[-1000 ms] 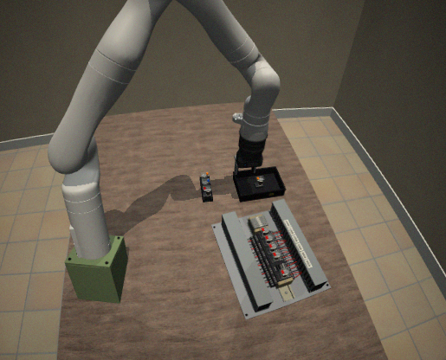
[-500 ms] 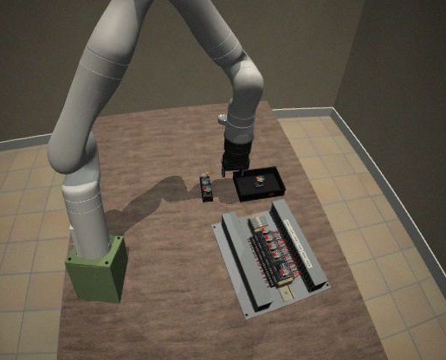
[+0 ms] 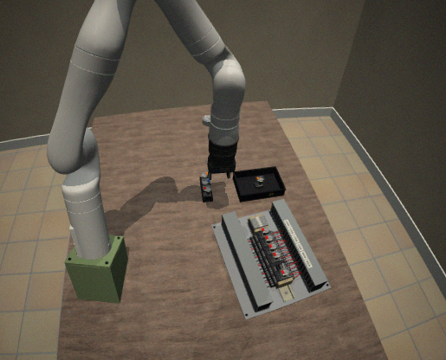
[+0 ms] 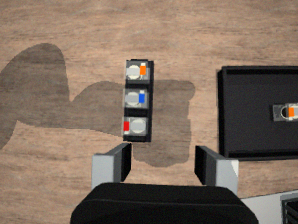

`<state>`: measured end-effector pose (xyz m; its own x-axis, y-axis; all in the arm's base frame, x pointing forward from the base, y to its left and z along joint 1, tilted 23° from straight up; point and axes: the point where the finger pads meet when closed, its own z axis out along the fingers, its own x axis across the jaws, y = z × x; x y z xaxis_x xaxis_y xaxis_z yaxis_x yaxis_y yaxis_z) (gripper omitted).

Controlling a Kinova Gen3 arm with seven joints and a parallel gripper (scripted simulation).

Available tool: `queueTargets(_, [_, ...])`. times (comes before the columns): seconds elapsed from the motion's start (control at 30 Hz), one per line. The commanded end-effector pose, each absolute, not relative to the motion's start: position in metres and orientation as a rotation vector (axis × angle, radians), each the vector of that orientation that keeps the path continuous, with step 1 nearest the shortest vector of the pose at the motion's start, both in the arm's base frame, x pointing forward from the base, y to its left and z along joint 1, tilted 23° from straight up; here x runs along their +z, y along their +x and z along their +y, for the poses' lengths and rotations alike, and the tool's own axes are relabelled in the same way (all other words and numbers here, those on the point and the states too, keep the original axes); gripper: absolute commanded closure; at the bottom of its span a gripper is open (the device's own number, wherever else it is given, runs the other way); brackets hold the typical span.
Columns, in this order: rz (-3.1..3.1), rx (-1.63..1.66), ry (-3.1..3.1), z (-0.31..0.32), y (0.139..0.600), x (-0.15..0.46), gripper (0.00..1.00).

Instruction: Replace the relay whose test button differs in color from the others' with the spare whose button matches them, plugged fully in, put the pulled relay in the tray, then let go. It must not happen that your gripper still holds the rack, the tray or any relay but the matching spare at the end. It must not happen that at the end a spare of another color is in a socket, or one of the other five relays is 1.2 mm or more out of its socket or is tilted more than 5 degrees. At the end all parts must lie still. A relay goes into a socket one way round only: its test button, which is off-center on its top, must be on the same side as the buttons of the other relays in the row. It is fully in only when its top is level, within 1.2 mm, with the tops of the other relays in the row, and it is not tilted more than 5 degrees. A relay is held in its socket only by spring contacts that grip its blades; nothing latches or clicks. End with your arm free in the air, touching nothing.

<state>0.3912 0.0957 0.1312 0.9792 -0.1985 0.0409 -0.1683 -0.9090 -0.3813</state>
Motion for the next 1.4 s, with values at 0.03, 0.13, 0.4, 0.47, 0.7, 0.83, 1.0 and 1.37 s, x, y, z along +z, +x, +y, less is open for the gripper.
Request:
queueTargets(0.03, [0.270,-0.128,-2.739,0.089,0.378,0.135,0.00])
queueTargets(0.13, [0.272,-0.133,-2.739,0.086,0.367,0.137,0.00])
queueTargets(0.4, [0.277,-0.142,-2.738,0.078,0.345,0.140,0.00])
queueTargets(0.47, [0.264,-0.119,-2.738,0.082,0.345,0.137,0.00])
queueTargets(0.7, [0.271,-0.131,-2.738,0.076,0.340,0.141,0.00])
queueTargets(0.83, [0.275,-0.138,-2.738,0.073,0.337,0.143,0.00])
queueTargets(1.0, [0.274,-0.142,-2.741,0.072,0.339,0.142,0.00])
queueTargets(1.37, [0.276,-0.142,-2.738,0.074,0.341,0.143,0.00])
